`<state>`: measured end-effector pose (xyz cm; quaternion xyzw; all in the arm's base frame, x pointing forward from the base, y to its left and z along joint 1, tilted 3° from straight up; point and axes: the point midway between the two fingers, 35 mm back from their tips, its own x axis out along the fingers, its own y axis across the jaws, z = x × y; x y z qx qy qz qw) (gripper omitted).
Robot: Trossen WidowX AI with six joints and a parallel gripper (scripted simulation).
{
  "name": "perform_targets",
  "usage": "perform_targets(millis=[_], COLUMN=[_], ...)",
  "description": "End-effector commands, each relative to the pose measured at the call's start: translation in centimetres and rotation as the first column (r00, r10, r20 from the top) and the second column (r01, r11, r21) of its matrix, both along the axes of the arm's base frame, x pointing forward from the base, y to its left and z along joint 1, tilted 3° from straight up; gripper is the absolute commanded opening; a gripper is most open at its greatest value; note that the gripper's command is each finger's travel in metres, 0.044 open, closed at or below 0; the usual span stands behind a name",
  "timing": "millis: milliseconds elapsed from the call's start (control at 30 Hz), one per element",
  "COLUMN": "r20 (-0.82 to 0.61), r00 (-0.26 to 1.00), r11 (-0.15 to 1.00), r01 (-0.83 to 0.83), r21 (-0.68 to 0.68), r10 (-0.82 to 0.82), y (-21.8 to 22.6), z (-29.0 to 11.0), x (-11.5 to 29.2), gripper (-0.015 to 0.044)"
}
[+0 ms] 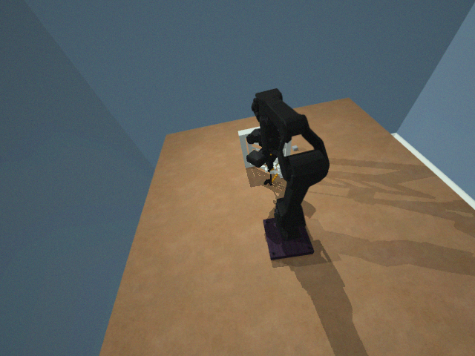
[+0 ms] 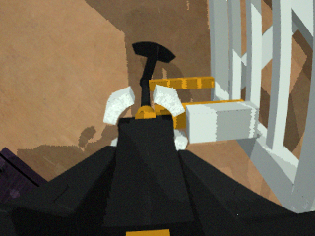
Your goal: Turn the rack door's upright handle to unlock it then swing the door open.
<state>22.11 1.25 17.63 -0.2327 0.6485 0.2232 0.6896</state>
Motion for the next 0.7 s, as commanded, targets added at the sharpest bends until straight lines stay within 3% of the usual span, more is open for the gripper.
perform_targets(millis=[0, 667], r20=[0.007, 0.001], r00=[0.997, 0.953], r11=[0.997, 0.953], r01=[0.073, 0.302], r21=[0.004, 0.022], r10=[-0.073, -0.303], y=[0.7, 4.3], z=[-0.1, -0.1], x=[-0.2, -1.4], gripper=[0.0009, 0.0009])
